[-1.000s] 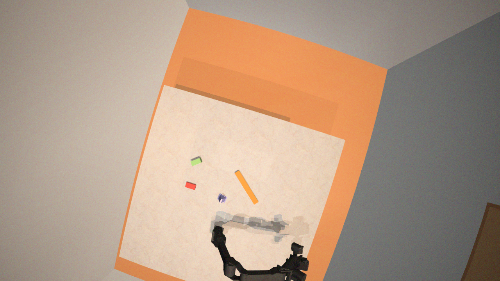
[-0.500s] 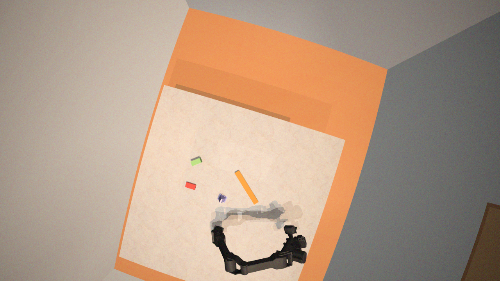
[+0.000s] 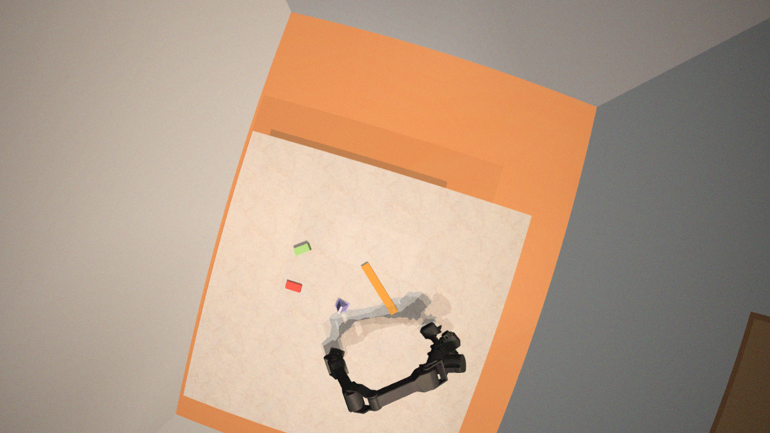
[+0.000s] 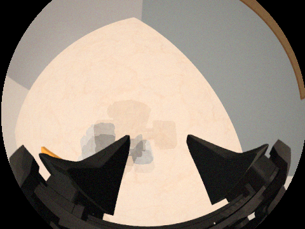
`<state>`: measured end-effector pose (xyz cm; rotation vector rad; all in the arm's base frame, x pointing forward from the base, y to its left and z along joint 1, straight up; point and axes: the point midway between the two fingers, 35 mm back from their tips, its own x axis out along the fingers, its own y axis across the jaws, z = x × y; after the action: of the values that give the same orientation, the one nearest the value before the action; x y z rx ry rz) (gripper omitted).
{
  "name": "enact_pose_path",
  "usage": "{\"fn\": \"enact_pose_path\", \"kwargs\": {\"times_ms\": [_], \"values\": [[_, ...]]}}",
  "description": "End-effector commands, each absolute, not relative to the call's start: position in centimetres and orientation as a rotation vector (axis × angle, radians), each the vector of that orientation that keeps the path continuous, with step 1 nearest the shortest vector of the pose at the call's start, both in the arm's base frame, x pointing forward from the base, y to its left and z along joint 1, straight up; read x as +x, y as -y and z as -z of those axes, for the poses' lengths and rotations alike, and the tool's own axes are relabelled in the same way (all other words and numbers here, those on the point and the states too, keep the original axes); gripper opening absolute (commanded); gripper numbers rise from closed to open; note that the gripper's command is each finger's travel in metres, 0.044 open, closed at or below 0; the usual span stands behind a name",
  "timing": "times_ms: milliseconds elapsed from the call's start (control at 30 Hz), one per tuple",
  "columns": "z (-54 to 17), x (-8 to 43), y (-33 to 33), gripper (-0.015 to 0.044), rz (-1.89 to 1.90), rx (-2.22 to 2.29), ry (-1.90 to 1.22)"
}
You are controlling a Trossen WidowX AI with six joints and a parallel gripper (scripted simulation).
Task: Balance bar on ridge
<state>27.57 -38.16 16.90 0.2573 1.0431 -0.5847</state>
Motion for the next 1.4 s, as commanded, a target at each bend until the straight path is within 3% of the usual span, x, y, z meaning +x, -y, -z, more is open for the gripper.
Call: {"fn": "enact_pose_path", "kwargs": {"times_ms": [0,633,1367], "values": [[-16.2,29.0,36.3,0.0315,0.511,0.207,-1.093],[-14.5,35.1,25.3,0.0315,0.102,-0.099,-1.271],[-12.9,37.6,12.8,0.0315,-0.402,-0.489,-1.406]]}}
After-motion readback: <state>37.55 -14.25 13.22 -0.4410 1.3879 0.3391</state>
